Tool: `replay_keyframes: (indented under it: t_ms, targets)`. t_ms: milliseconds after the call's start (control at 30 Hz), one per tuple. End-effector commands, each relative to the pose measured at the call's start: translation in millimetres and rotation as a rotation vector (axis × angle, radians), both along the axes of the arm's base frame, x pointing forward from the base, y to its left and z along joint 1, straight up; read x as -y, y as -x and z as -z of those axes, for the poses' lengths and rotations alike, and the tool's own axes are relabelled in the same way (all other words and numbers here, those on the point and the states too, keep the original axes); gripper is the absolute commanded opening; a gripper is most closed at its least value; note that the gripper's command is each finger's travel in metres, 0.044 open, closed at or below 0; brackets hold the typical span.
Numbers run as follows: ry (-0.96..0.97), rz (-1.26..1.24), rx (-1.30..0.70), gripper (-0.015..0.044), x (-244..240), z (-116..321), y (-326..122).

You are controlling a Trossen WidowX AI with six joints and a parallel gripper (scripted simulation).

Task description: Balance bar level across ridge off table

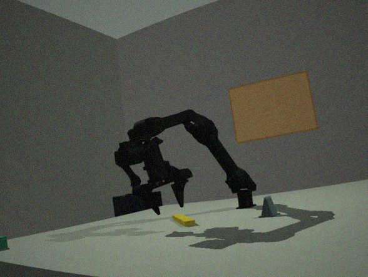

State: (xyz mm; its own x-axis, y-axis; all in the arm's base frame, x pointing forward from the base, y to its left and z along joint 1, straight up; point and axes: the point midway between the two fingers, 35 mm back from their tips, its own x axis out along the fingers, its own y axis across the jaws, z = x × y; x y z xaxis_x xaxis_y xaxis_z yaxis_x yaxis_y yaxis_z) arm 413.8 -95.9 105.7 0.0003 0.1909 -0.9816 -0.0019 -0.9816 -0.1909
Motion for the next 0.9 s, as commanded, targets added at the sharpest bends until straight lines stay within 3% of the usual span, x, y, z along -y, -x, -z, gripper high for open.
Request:
replay_keyframes:
  t_ms: [0, 100, 867]
  targets:
    - [0.000, -0.005, 0.001, 0.0374, 0, 0, 0]
    - [0.004, -0.071, 0.015, 0.0315, 1, -1, 2]
    - [0.041, -0.731, 0.136, 0.0315, 9, -8, 23]
